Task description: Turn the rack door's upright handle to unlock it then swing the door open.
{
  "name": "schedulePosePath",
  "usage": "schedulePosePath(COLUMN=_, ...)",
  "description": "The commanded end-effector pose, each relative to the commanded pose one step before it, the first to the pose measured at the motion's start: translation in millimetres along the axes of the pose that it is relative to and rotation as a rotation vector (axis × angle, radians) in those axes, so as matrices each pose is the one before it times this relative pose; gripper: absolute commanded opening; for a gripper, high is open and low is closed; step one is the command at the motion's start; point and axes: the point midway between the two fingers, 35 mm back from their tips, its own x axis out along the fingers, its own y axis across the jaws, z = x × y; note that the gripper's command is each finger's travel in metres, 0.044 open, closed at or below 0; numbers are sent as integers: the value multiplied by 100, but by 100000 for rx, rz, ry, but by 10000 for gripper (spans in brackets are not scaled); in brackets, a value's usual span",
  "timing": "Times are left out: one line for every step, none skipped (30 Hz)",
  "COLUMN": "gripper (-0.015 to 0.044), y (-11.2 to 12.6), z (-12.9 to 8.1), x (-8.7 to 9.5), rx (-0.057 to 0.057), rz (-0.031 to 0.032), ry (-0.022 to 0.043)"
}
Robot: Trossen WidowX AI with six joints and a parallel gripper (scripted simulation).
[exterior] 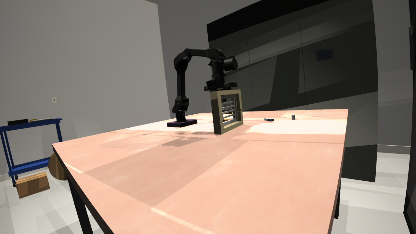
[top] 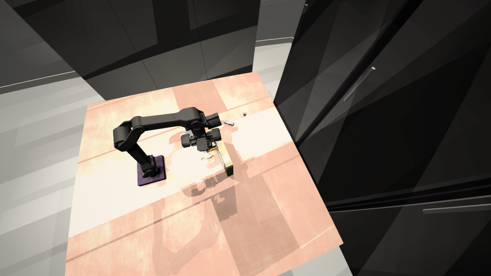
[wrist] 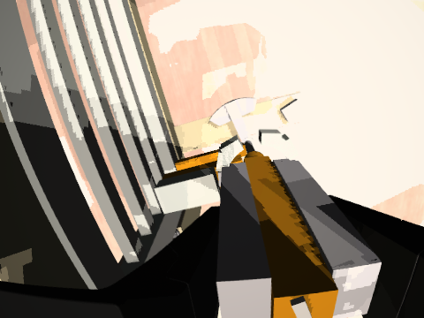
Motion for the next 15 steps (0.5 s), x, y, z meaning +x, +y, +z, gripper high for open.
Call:
schedulePosePath(gripper=166, y=0, z=35, x=44, rx=552, rz=-28, ry=-267)
schedulePosePath(gripper=160, y=0, z=0, x=0, rx=0, rz=0, ry=0)
schedulePosePath(gripper=153, y=0, z=0, x=0, rx=0, rz=0, ry=0)
schedulePosePath(gripper=146, y=0, z=0, x=0, rx=0, rz=0, ry=0)
schedulePosePath(gripper=140, y=0, z=0, x=0, rx=0, rz=0, ry=0)
schedulePosePath(gripper=133, y=0, z=0, x=0, rx=0, rz=0, ry=0)
schedulePosePath(gripper=126, y=0, z=0, x=0, rx=0, rz=0, ry=0)
schedulePosePath(gripper=120, y=0, z=0, x=0, rx=0, rz=0, ry=0)
schedulePosePath(gripper=113, y=0, z=0, x=0, rx=0, rz=0, ry=0)
schedulePosePath(gripper=106, y=0, z=0, x=0, rx=0, rz=0, ry=0)
schedulePosePath(gripper=100, y=0, z=0, x=0, rx=0, rz=0, ry=0)
schedulePosePath(gripper=93, y=0, z=0, x=0, rx=0, rz=0, ry=0)
schedulePosePath(gripper=86, y=0, z=0, x=0, rx=0, rz=0, ry=0)
schedulePosePath(gripper=80, y=0, z=0, x=0, rx=0, rz=0, ry=0)
schedulePosePath(gripper=73, y=0, z=0, x=0, rx=0, rz=0, ry=0)
